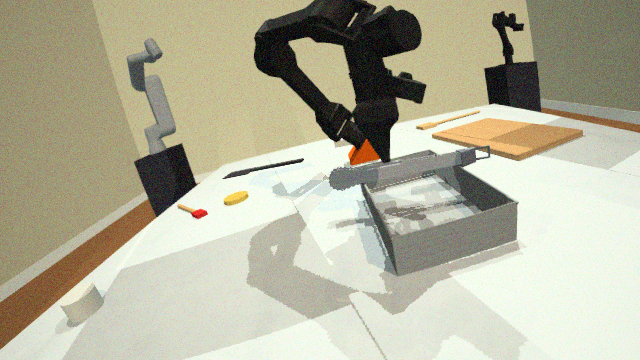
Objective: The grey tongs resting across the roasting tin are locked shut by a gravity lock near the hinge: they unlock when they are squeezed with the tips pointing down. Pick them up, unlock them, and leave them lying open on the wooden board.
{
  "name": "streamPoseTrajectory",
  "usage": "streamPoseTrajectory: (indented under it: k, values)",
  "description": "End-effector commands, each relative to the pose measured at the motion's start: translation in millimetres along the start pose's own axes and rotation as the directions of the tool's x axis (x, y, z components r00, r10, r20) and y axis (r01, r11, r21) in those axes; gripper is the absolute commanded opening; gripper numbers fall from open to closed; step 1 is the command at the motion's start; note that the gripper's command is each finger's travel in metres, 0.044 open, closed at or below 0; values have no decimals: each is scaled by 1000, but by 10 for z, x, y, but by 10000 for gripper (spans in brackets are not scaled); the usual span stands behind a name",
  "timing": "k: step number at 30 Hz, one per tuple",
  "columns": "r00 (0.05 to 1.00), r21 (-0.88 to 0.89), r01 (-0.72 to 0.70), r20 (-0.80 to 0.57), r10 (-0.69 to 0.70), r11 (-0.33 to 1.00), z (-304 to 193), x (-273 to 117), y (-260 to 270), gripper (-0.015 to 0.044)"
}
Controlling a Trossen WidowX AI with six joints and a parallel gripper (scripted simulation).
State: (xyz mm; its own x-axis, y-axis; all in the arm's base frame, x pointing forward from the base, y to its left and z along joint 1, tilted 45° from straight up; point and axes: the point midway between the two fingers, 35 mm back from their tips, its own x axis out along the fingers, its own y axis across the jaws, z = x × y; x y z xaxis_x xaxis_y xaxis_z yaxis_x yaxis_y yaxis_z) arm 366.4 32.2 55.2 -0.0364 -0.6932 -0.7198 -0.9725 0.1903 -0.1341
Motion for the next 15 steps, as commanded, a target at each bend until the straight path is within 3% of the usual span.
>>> streamPoseTrajectory:
  k: [1, 15]
  values:
    - [1000, 4, 1, -5, -1, 1000, 15, 0, -2, 440]
    - [1000, 4, 1, -4, -1, 1000, 22, 187, -17, 440]
